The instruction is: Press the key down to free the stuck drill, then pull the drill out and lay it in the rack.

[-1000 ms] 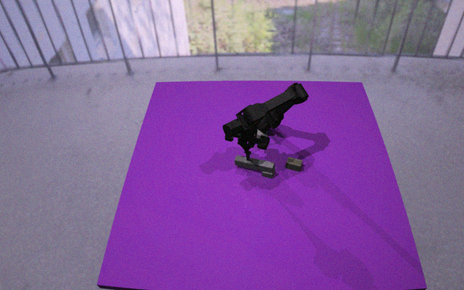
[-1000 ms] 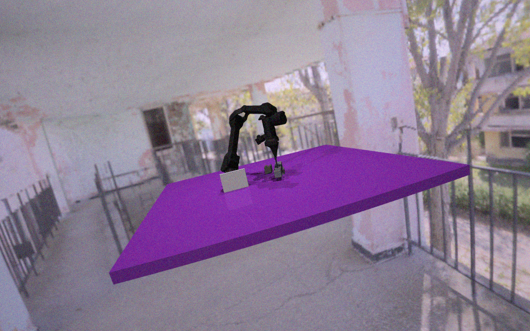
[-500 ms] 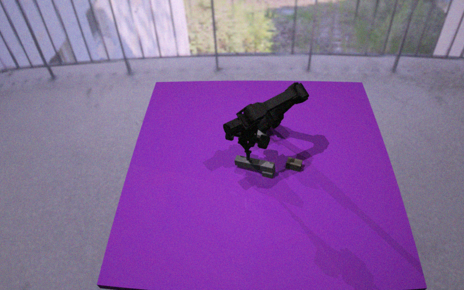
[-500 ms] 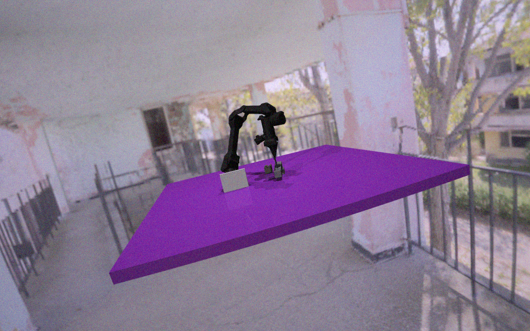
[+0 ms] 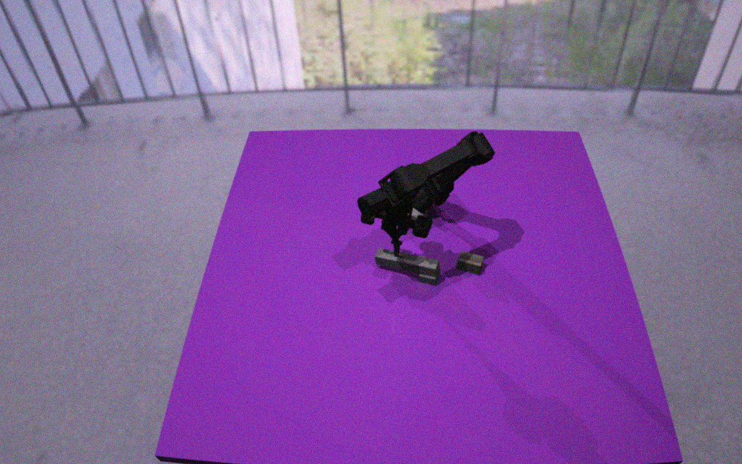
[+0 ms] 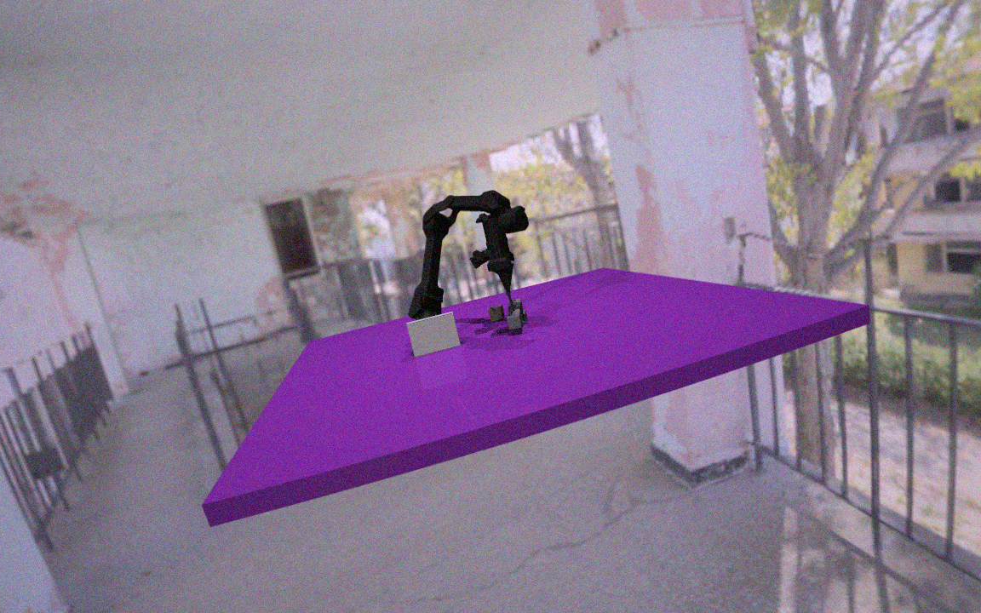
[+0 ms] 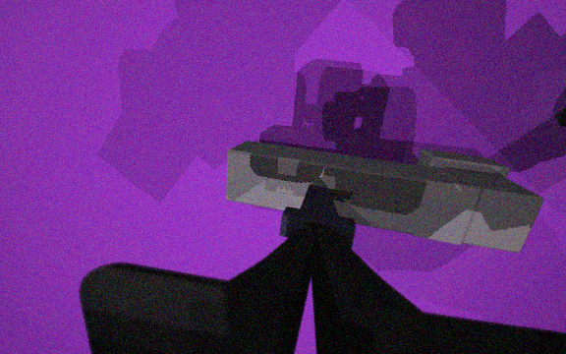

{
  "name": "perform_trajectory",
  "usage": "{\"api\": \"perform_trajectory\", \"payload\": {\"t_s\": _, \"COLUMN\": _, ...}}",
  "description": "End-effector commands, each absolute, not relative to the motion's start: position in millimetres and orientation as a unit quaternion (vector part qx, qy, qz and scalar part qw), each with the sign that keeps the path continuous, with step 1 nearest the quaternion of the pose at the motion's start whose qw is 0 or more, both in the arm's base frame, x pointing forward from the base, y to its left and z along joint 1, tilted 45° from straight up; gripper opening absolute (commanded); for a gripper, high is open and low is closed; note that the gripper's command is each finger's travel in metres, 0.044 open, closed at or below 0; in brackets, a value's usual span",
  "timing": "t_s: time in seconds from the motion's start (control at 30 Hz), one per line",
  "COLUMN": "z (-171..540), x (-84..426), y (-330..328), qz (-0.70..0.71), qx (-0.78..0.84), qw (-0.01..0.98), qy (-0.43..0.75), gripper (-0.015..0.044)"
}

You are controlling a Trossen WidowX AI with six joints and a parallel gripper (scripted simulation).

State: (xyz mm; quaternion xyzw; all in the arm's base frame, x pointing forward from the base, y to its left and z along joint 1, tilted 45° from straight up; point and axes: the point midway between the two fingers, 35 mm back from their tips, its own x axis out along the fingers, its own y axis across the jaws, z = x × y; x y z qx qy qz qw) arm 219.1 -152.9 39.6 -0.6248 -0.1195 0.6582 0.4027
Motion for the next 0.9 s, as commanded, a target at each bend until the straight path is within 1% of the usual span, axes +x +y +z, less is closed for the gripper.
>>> {"api": "perform_trajectory", "payload": {"t_s": 0.0, "z": 35.3, "x": 220.5, "y": -149.2, "qz": 0.660, "qx": -0.621, "qw": 0.405, "qy": -0.123, "gripper": 0.0000}}
{"api": "perform_trajectory", "payload": {"t_s": 0.87, "z": 29.6, "x": 220.9, "y": -143.5, "qz": 0.660, "qx": -0.621, "qw": 0.405, "qy": -0.123, "gripper": 0.0000}}
